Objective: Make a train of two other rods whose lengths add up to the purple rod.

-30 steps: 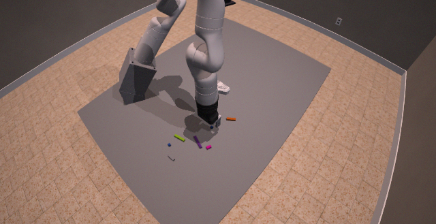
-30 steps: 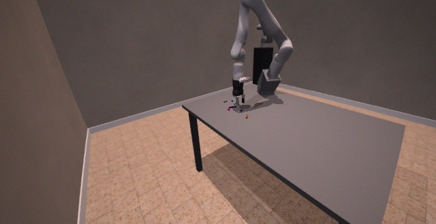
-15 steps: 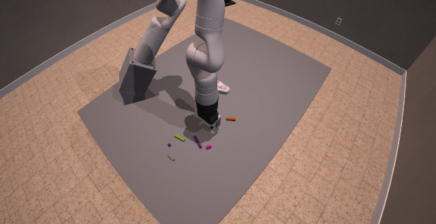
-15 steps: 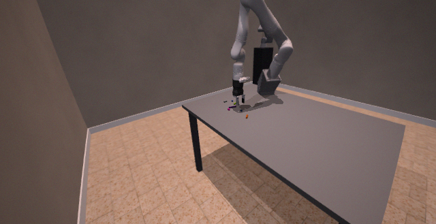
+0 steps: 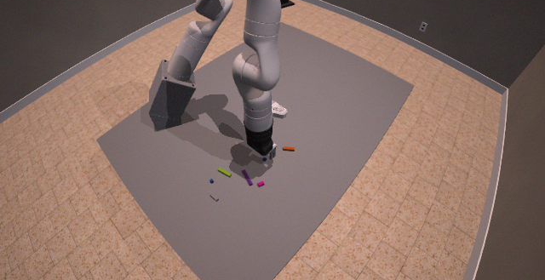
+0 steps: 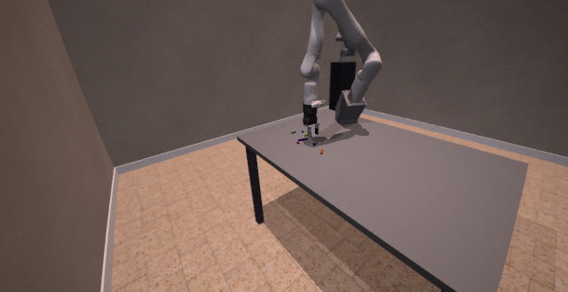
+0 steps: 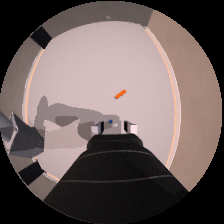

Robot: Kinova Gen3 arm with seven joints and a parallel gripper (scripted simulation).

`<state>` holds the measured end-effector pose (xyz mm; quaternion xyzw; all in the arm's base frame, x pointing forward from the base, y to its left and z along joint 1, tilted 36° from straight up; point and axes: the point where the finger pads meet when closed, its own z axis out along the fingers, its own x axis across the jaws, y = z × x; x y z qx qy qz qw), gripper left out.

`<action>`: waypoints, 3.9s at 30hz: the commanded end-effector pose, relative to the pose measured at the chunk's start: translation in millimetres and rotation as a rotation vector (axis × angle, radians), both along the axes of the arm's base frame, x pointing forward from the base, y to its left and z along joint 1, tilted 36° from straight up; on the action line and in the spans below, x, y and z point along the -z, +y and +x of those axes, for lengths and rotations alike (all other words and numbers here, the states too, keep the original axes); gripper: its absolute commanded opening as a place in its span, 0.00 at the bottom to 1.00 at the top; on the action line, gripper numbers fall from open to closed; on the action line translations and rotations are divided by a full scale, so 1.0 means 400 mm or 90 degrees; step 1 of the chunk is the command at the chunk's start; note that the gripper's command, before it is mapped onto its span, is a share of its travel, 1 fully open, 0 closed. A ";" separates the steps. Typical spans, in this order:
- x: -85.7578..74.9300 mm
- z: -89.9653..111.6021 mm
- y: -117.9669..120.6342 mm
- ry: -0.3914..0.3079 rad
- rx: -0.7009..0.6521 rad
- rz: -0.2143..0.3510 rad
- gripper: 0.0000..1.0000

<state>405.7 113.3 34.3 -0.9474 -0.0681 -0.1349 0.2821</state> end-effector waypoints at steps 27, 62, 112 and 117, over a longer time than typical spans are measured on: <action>0.000 -0.001 -0.001 -0.008 -0.012 -0.003 1.00; 0.031 -0.035 -0.027 -0.373 -0.586 -0.119 1.00; 0.047 0.148 -0.160 -0.979 -1.423 -0.387 1.00; 0.047 0.149 -0.160 -0.982 -1.426 -0.389 1.00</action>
